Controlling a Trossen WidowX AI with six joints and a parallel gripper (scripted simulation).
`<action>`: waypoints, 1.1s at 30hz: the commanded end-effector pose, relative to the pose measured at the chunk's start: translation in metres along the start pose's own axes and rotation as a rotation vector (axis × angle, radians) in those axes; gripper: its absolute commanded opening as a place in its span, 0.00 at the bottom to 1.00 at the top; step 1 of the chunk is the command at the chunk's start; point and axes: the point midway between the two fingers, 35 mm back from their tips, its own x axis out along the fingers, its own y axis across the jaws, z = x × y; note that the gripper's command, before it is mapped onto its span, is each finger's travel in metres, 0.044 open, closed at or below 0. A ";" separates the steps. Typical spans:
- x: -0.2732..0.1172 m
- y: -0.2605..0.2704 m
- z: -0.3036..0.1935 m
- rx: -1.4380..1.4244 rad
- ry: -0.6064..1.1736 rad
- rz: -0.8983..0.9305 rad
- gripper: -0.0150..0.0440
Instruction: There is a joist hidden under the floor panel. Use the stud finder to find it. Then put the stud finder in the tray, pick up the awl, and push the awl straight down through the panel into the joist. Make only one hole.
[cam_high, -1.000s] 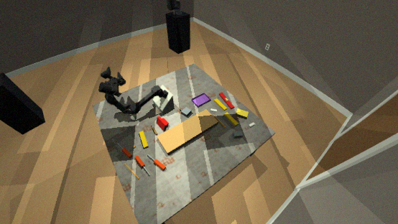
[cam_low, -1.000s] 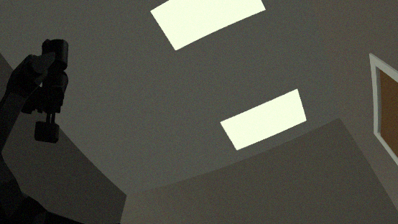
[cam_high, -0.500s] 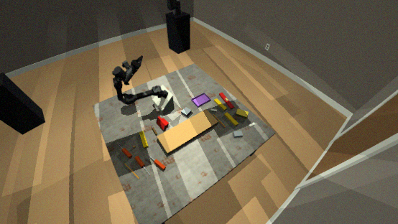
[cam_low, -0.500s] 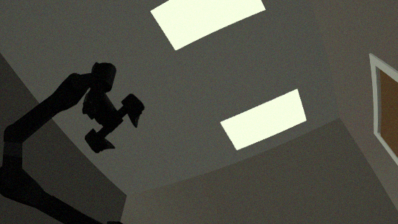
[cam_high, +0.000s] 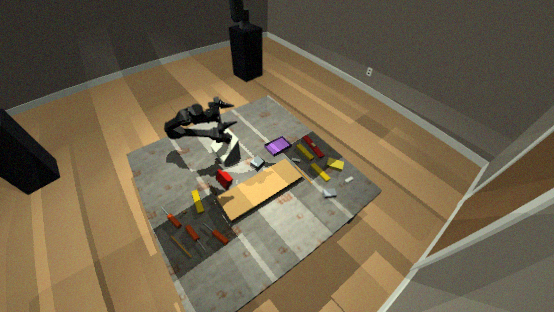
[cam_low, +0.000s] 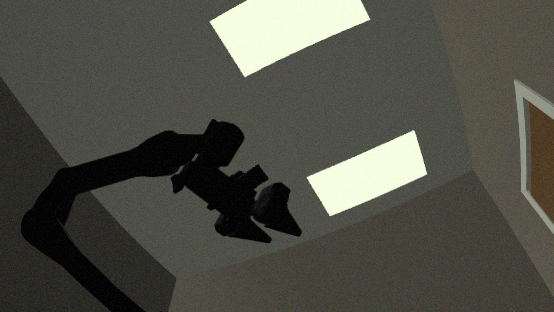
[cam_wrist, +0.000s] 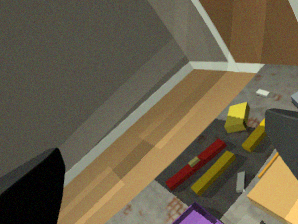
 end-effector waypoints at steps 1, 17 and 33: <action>0.029 -0.065 -0.033 0.366 0.101 -0.276 1.00; 0.013 -0.208 -0.203 1.337 0.119 -1.257 1.00; -0.040 -0.218 -0.302 1.626 -0.056 -1.868 1.00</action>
